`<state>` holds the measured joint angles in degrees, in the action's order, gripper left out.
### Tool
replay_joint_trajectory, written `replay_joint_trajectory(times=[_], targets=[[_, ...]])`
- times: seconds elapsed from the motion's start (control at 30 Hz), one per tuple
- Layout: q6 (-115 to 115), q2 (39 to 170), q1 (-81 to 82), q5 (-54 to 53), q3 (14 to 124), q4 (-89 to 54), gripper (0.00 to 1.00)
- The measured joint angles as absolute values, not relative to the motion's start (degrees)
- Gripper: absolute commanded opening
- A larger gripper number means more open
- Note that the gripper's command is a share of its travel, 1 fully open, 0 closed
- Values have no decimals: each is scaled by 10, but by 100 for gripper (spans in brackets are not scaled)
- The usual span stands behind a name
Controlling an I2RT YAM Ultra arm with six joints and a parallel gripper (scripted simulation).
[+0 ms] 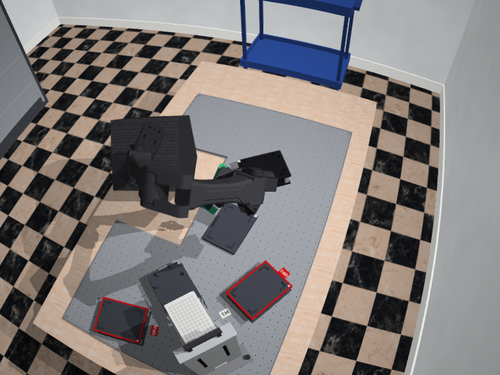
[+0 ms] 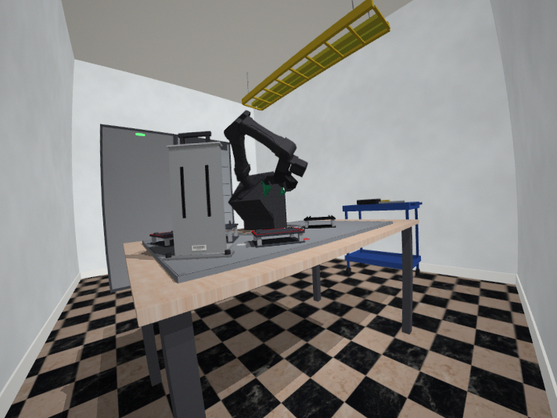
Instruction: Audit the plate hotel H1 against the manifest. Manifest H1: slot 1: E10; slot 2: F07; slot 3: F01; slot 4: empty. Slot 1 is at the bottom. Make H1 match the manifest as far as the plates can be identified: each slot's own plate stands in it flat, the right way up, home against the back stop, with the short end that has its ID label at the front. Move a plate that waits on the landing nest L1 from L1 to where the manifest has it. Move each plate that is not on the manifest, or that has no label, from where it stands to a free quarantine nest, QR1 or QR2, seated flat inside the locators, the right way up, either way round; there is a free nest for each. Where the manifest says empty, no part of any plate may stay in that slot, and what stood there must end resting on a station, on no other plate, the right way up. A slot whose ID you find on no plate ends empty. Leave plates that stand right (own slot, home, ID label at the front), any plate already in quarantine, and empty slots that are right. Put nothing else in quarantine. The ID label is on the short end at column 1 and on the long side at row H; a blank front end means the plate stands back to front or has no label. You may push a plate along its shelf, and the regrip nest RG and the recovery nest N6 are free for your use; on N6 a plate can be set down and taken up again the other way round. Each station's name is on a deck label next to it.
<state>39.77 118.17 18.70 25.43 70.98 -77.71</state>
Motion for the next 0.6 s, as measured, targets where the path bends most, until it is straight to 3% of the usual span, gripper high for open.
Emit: replay_joint_trajectory(times=[0.53, 0.57, 0.6], targets=[[398, 1182, 187, 254, 710, -777, 100], [398, 1182, 187, 254, 710, -777, 0], [397, 1182, 187, 255, 710, -777, 0]])
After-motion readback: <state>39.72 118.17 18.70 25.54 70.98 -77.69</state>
